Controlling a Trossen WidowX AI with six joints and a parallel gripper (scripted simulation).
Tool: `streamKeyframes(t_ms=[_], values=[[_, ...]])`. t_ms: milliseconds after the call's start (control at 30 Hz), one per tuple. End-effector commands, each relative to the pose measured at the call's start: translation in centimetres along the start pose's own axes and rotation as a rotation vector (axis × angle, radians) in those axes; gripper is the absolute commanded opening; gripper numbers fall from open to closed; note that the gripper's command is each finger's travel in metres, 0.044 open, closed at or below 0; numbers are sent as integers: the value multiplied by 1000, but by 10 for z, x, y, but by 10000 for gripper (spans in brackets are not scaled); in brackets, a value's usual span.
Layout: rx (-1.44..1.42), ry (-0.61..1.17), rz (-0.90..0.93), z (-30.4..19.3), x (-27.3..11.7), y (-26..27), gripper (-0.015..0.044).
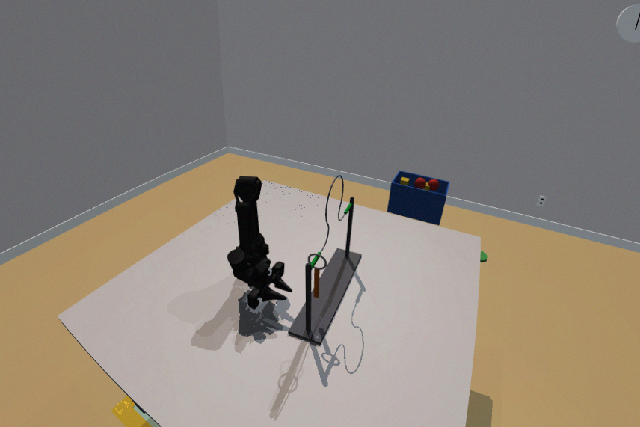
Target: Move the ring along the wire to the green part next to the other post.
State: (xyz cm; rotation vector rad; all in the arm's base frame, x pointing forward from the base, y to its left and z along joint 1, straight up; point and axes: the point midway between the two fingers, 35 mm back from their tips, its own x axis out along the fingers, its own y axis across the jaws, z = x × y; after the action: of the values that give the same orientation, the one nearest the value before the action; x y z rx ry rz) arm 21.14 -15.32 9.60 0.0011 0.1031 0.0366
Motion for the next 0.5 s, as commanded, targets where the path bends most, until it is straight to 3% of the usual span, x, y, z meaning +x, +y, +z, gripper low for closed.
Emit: streamKeyframes(t_ms=[0,467], values=[[-20,-19,53,-8,-9,16,160],[-23,-12,54,20,22,13,160]])
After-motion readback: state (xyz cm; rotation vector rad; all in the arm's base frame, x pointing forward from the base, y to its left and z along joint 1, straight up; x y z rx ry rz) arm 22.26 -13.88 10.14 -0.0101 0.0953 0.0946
